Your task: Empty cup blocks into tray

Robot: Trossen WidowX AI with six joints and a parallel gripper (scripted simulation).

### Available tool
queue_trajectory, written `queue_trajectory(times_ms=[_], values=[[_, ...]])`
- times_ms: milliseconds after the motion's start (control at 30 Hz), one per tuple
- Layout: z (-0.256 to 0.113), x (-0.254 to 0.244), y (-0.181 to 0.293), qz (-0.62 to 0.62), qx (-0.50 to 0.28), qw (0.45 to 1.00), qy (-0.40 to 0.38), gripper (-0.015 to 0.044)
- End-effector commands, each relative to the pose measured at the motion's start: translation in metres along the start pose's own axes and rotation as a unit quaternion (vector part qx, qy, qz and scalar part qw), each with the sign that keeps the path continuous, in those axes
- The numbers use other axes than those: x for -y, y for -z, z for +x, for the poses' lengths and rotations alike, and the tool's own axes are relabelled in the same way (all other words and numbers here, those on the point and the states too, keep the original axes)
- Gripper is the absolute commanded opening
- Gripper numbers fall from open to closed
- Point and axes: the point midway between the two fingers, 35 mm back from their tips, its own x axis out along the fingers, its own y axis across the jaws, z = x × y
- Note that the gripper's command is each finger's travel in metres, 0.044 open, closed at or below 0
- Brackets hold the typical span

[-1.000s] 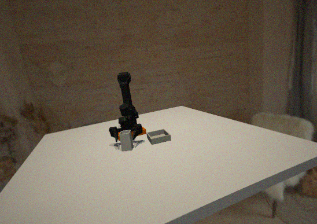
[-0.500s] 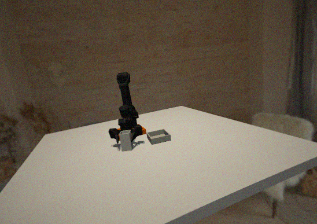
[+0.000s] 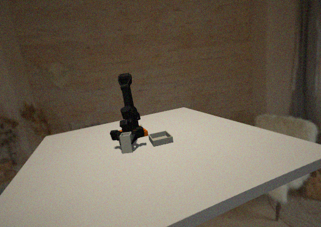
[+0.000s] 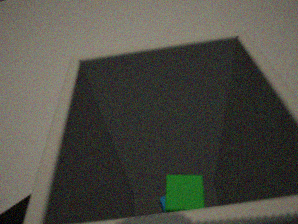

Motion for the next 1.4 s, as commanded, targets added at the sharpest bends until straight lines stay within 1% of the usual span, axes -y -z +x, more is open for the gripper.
queue_trajectory(times_ms=[0,133,433,1367], values=[[0.0,0.0,-0.001,-0.002,0.001,1.0,-0.001,0.0263],[0.0,0.0,-0.001,-0.002,0.001,1.0,-0.001,0.0236],[-0.005,0.0,-0.011,-0.002,0.002,1.0,-0.001,0.0],[-0.022,0.0,-0.052,-0.002,0.002,1.0,-0.001,0.0]])
